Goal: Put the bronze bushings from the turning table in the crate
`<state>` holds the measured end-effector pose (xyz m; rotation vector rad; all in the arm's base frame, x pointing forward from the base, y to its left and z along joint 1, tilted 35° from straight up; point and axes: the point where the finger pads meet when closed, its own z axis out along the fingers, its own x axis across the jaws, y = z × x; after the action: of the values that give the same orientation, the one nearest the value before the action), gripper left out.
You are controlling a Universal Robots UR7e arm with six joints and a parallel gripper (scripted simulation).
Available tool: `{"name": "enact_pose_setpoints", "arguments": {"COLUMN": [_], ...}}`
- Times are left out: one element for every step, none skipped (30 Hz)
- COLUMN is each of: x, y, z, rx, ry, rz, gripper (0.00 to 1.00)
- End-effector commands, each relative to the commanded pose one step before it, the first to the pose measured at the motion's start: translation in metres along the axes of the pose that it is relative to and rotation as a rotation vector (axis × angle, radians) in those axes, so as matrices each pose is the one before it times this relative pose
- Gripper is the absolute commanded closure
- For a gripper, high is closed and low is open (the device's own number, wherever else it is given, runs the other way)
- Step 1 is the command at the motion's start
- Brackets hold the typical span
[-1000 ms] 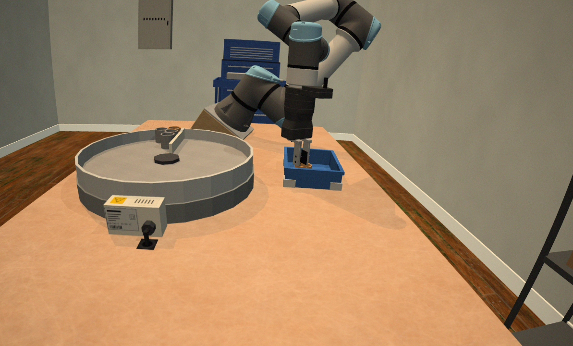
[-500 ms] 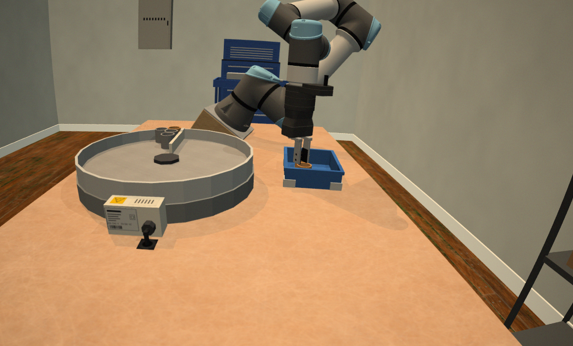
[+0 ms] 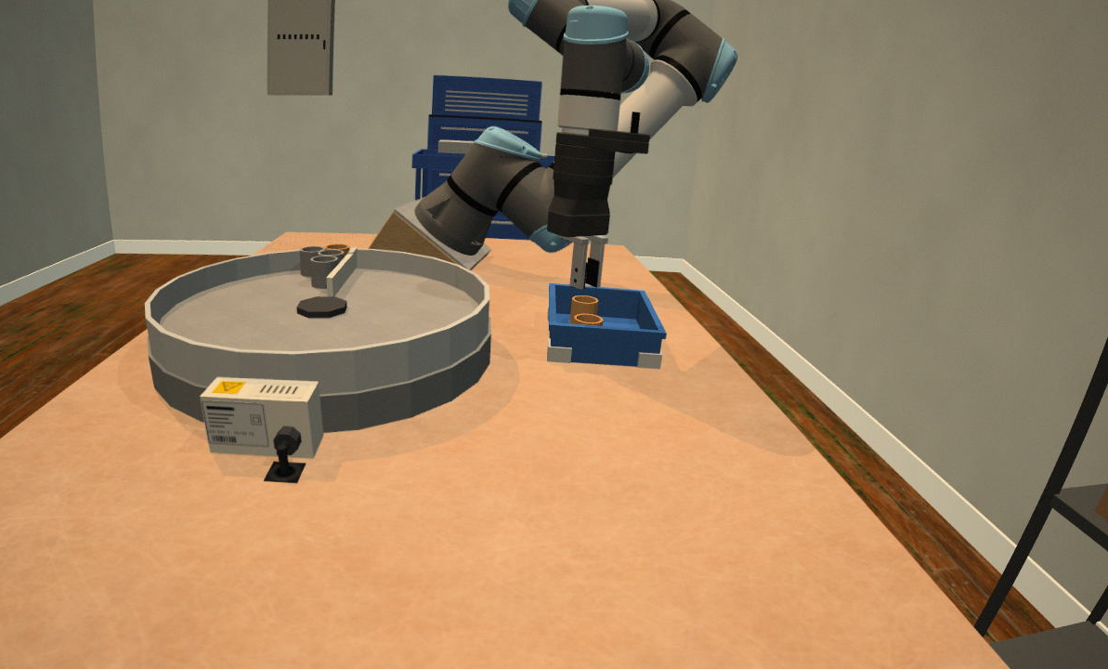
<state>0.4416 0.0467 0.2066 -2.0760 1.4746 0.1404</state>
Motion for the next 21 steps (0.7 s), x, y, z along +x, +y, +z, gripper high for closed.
{"name": "enact_pose_setpoints", "arguments": {"x": [0.00003,0.0,0.0,0.0,0.0,0.0,0.0,0.0,0.0,0.0001,0.0,0.0,0.0,0.0,0.0,0.0,0.0,0.0,0.0,0.0,0.0], "y": [0.00153,0.0,0.0,0.0,0.0,0.0,0.0,0.0,0.0,-0.00026,0.0,0.0,0.0,0.0,0.0,0.0,0.0,0.0,0.0,0.0,0.0], "z": [-0.01311,0.0,0.0,0.0,0.0,0.0,0.0,0.0,0.0,-0.00983,-0.0101,-0.0101,-0.0101,-0.0101,0.0,0.0,0.0,0.0,0.0,0.0,0.0], "rx": [-0.00188,0.0,0.0,0.0,0.0,0.0,0.0,0.0,0.0,0.00061,-0.00004,-0.00004,-0.00004,-0.00004,0.0,0.0,0.0,0.0,0.0,0.0,0.0], "ry": [-0.00518,0.0,0.0,0.0,0.0,0.0,0.0,0.0,0.0,0.00116,-0.00005,-0.00005,-0.00005,-0.00005,0.0,0.0,0.0,0.0,0.0,0.0,0.0], "rz": [-0.00045,0.0,0.0,0.0,0.0,0.0,0.0,0.0,0.0,-0.00001,0.00001,0.00001,0.00001,0.00001,0.0,0.0,0.0,0.0,0.0,0.0,0.0], "gripper": [0.53,0.53,0.53,0.53,0.53,0.53,0.53,0.53,0.53,0.53,0.53,0.53,0.53,0.53,0.53,0.53,0.53,0.53,0.53,0.53,0.53]}}
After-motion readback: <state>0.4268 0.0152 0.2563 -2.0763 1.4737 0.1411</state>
